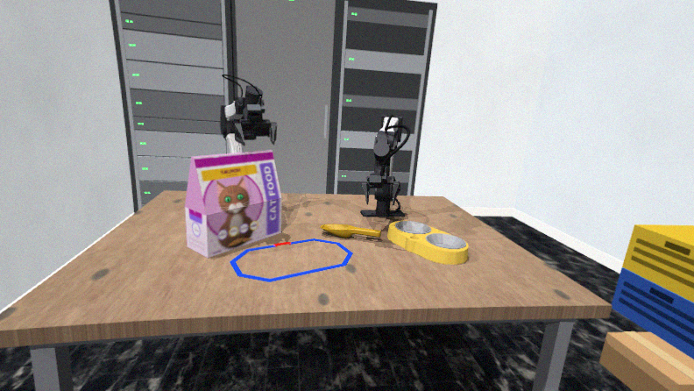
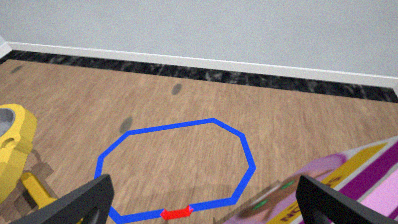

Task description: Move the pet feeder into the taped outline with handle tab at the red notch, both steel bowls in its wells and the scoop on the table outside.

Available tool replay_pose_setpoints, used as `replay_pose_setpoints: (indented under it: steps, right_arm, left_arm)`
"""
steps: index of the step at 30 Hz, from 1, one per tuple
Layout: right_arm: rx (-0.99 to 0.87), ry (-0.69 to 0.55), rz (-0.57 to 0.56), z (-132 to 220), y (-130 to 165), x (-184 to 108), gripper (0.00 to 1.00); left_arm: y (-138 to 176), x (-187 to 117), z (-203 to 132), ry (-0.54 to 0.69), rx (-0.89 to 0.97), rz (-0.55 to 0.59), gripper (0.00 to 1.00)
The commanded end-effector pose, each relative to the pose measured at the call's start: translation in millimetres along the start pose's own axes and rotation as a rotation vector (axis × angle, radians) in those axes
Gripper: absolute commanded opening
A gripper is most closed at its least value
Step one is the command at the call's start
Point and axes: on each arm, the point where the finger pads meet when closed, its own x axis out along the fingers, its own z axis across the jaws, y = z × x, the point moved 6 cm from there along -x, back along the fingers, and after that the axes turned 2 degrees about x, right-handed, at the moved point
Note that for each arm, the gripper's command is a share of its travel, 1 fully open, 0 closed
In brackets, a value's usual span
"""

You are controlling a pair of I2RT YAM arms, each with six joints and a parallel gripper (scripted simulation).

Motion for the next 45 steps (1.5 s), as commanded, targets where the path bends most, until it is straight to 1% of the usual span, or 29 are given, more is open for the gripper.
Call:
replay_pose_setpoints:
  steps: [1, 3, 5, 7, 9, 11, 12, 15, 18, 22, 23, 26, 28, 34, 43, 45]
  right_arm:
    - [-0.102, -0.207, -0.126, 50.5, -3.7, -15.7, 1.0]
    - [-0.149, -0.311, -0.143, 75.6, 6.7, -25.9, 1.0]
    - [-0.19, -0.405, -0.158, 96.7, 17.1, -36.8, 1.0]
    - [-0.231, -0.487, -0.159, 115.1, 29.8, -44.3, 1.0]
    - [-0.299, -0.545, -0.125, 127.0, 48.1, -49.7, 1.0]
    - [-0.299, -0.545, -0.125, 127.0, 48.1, -49.7, 1.0]
    - [-0.337, -0.577, -0.099, 134.3, 61.1, -51.7, 1.0]
    - [-0.312, -0.594, -0.022, 140.2, 86.4, -53.9, 1.0]
    - [-0.351, -0.666, -0.047, 151.0, 94.9, -63.9, 1.0]
    - [-0.368, -0.699, -0.055, 155.7, 99.3, -70.0, 1.0]
    - [-0.366, -0.704, -0.064, 156.4, 96.0, -72.8, 1.0]
    - [-0.375, -0.703, -0.038, 156.0, 103.9, -71.1, 1.0]
    - [-0.375, -0.703, -0.038, 156.0, 103.9, -71.1, 1.0]
    - [-0.369, -0.708, -0.042, 156.5, 102.2, -73.0, 1.0]
    - [-0.369, -0.708, -0.042, 156.5, 102.3, -73.0, 1.0]
    - [-0.369, -0.708, -0.042, 156.5, 102.3, -73.0, 1.0]
  left_arm:
    - [10.6, -2.5, -22.3, 0.098, -0.045, 0.096, 1.0]
    - [11.8, -2.4, -27.4, 0.111, -0.038, 0.103, 1.0]
    - [8.3, -7.5, -27.8, 0.104, -0.024, 0.069, 1.0]
    - [8.2, -7.3, -28.5, 0.105, -0.02, 0.068, 1.0]
    - [8.2, -7.2, -28.8, 0.105, -0.018, 0.068, 1.0]
    - [8.2, -7.2, -28.8, 0.105, -0.018, 0.068, 1.0]
    - [8.2, -7.2, -28.9, 0.105, -0.018, 0.068, 1.0]
    - [8.2, -7.1, -28.9, 0.105, -0.018, 0.068, 1.0]
    - [8.2, -7.1, -28.9, 0.105, -0.018, 0.068, 1.0]
    - [6.9, -6.8, -30.0, 0.141, 0.085, 0.078, 0.55]
    - [7.1, -5.7, -29.8, 0.153, 0.133, 0.082, 0.48]
    - [6.8, 0.7, -29.7, 0.197, 0.299, 0.102, 0.48]
    - [6.8, 0.7, -29.7, 0.197, 0.299, 0.102, 0.48]
    - [2.3, 20.5, -26.2, 0.29, 0.658, 0.162, 0.48]
    - [-4.9, 44.3, -26.3, 0.397, 1.098, 0.236, 0.48]
    - [-4.9, 44.3, -26.3, 0.397, 1.098, 0.236, 0.48]
